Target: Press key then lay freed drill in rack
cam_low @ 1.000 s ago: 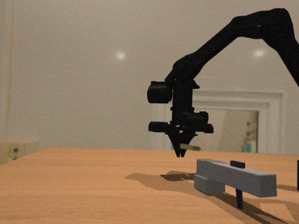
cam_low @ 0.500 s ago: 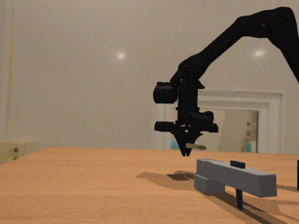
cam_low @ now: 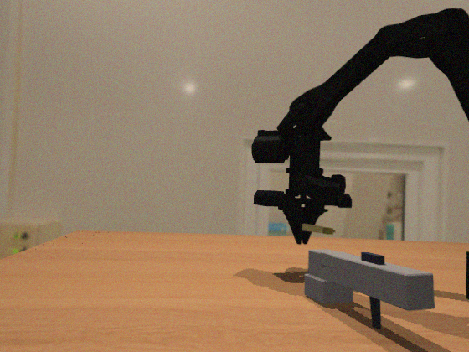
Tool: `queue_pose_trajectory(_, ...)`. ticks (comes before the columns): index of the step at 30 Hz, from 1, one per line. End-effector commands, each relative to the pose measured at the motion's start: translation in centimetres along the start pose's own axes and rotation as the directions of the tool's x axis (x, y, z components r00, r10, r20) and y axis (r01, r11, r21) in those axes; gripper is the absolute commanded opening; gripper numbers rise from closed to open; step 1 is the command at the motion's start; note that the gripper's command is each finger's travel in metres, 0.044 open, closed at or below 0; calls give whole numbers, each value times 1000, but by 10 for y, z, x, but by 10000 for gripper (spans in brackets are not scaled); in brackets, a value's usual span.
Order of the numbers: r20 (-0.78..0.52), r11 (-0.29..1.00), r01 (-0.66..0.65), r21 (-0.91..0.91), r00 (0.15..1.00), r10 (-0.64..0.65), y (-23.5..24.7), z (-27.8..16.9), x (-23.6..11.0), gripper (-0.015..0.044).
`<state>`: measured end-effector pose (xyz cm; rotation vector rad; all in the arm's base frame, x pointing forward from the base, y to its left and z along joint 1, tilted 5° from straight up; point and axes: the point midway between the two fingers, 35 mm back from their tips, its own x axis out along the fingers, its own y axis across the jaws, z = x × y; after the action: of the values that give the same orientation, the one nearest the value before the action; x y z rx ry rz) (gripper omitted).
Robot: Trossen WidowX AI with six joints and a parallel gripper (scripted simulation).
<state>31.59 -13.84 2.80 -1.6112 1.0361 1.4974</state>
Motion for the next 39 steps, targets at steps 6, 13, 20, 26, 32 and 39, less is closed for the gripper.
queue_pose_trajectory(6, -1, 1000, 1, -4, 1000, -1, 17, -3, -2, 0)
queue_pose_trajectory(13, -1, 1000, 0, -4, 1000, 0, 30, -4, -3, 0)
queue_pose_trajectory(20, -1, 1000, 0, -4, 1000, 0, 28, -5, 9, 0)
queue_pose_trajectory(26, -1, 1000, 0, -4, 1000, 0, 29, -5, 18, 0)
queue_pose_trajectory(32, -1, 1000, 0, -4, 1000, 0, 29, -4, 23, 0)
queue_pose_trajectory(39, -1, 1000, 0, -4, 1000, 0, 29, -5, 30, 0)
